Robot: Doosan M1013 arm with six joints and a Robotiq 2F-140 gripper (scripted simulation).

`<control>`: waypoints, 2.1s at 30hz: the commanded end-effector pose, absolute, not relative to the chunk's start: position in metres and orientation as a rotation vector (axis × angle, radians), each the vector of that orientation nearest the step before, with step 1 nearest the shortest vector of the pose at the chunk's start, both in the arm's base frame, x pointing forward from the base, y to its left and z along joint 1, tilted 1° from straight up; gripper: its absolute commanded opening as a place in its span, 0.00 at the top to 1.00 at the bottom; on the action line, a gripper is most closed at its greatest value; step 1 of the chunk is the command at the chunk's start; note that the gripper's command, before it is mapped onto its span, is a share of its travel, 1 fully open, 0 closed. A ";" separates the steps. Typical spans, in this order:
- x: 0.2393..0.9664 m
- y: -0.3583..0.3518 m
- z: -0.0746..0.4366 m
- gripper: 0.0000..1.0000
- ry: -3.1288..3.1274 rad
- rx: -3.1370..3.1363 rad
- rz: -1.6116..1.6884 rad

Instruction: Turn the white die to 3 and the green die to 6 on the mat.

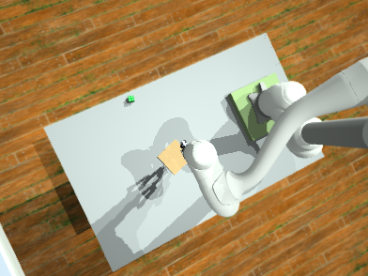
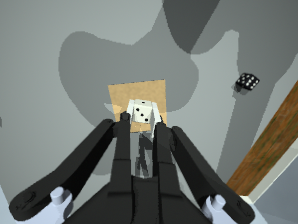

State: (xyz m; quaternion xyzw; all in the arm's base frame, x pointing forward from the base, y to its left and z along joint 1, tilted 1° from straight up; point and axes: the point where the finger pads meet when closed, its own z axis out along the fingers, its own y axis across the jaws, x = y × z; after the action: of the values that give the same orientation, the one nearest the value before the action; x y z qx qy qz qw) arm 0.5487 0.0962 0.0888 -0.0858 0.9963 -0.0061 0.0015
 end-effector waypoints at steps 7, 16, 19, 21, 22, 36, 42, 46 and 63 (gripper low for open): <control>0.549 0.096 0.085 0.76 3.127 -0.269 -0.019; 0.549 0.096 0.062 0.76 3.127 -0.269 -0.019; 0.549 0.096 0.048 0.76 3.127 -0.269 -0.019; 0.549 0.096 0.038 0.76 3.127 -0.269 -0.019; 0.549 0.096 0.033 0.76 3.127 -0.269 -0.019; 0.549 0.095 -0.005 0.76 3.127 -0.269 -0.019; 0.549 0.095 -0.007 0.76 3.127 -0.269 -0.019; 0.549 0.095 -0.007 0.76 3.127 -0.269 -0.019; 0.549 0.095 -0.007 0.76 3.127 -0.269 -0.019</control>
State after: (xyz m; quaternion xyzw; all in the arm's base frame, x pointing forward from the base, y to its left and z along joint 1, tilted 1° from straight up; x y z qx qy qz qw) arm 0.5491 0.0951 -0.0071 -0.0858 0.9963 -0.0061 0.0014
